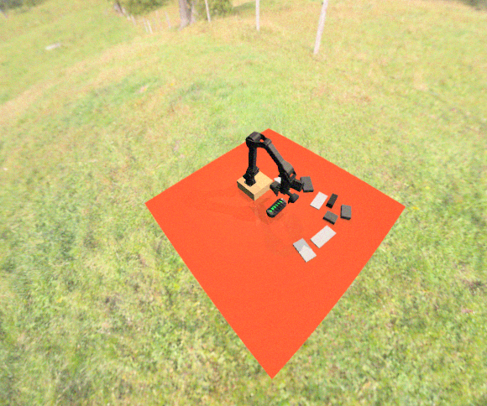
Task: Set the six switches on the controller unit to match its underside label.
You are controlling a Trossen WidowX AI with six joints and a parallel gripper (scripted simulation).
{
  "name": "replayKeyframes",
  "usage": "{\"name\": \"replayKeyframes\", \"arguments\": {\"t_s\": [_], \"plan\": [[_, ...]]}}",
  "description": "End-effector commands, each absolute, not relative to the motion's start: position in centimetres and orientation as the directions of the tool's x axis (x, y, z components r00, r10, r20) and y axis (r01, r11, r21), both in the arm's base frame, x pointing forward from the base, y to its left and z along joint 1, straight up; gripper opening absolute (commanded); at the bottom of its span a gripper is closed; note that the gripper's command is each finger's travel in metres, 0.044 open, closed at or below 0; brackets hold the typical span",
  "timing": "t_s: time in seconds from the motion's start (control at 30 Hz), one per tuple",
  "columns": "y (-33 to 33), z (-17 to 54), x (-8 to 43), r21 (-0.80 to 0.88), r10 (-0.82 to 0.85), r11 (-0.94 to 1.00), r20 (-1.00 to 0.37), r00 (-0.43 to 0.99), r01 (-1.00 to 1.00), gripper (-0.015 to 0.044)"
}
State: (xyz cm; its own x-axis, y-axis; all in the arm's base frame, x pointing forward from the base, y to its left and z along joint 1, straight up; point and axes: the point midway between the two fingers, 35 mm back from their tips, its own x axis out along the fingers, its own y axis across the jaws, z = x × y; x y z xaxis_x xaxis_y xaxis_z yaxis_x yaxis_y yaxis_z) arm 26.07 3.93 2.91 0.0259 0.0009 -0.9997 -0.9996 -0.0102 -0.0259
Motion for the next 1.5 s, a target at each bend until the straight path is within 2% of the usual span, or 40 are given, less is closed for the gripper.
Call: {"name": "replayKeyframes", "arguments": {"t_s": [0.0,0.53,0.67,1.13,1.43,1.47], "plan": [[4.0,2.1,26.0,-0.021,0.004,-0.007,-1.000,0.021,-1.000,0.0440],[3.9,-0.2,25.8,-0.021,0.004,-0.007,-1.000,0.021,-1.000,0.0440],[3.9,-0.2,25.8,-0.021,0.004,-0.007,-1.000,0.021,-1.000,0.0335],[3.9,-0.2,25.8,-0.021,0.004,-0.007,-1.000,0.021,-1.000,0.0242],[4.2,-0.2,26.2,-0.021,0.004,-0.007,-1.000,0.021,-1.000,0.0005],[4.2,-0.2,26.3,-0.021,0.004,-0.007,-1.000,0.021,-1.000,0.0000]]}}
